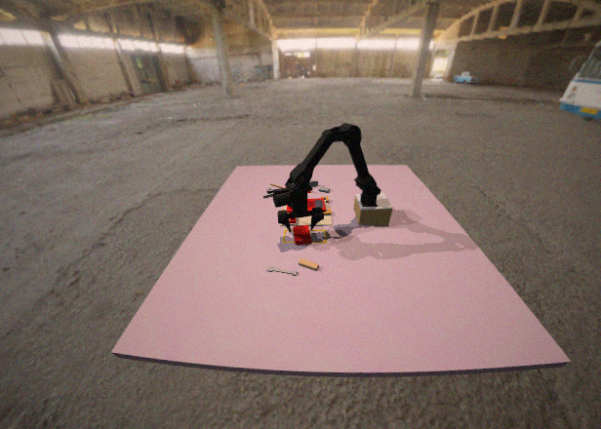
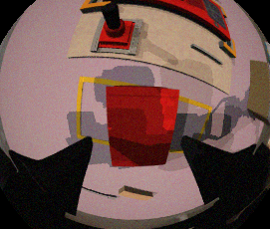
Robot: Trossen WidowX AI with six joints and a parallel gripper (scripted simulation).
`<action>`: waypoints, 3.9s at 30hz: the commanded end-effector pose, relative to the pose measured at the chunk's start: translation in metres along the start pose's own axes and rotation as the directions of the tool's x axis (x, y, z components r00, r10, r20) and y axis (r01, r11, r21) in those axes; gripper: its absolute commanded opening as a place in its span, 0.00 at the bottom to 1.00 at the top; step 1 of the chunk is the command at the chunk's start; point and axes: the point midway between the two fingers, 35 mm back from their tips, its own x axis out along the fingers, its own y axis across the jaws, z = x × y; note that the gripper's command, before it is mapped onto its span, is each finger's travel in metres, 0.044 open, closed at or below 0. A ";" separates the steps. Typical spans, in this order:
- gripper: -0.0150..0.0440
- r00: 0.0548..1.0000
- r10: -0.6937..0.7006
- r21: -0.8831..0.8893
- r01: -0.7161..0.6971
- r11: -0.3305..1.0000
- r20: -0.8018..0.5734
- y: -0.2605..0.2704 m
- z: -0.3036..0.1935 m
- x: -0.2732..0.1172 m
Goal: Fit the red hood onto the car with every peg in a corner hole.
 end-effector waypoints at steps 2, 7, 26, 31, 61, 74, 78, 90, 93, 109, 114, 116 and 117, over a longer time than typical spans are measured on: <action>1.00 1.000 -0.012 -0.004 0.012 1.000 -0.001 -0.004 0.000 0.006; 1.00 1.000 -0.012 -0.004 0.012 1.000 -0.001 -0.004 0.000 0.009; 1.00 1.000 -0.012 -0.004 0.012 1.000 -0.001 -0.004 0.000 0.016; 1.00 1.000 -0.012 -0.004 0.012 1.000 -0.001 -0.004 0.000 0.018; 0.91 1.000 -0.004 0.000 0.004 1.000 0.001 -0.002 0.000 0.029; 0.66 1.000 -0.005 0.000 0.005 1.000 0.002 -0.003 0.000 0.028; 0.49 1.000 -0.005 0.000 0.005 1.000 0.002 -0.003 0.000 0.025; 0.25 1.000 -0.005 0.000 0.005 1.000 0.001 -0.002 0.000 -0.002; 0.25 1.000 -0.005 0.000 0.005 1.000 0.001 -0.002 0.000 -0.011; 0.25 1.000 -0.005 0.000 0.005 1.000 0.001 -0.001 0.000 -0.057; 0.25 1.000 -0.005 0.000 0.005 1.000 0.001 -0.001 0.000 -0.066; 0.25 1.000 -0.005 0.000 0.005 1.000 0.001 -0.001 0.000 -0.069; 0.25 1.000 -0.005 0.000 0.005 1.000 0.001 -0.001 0.000 -0.069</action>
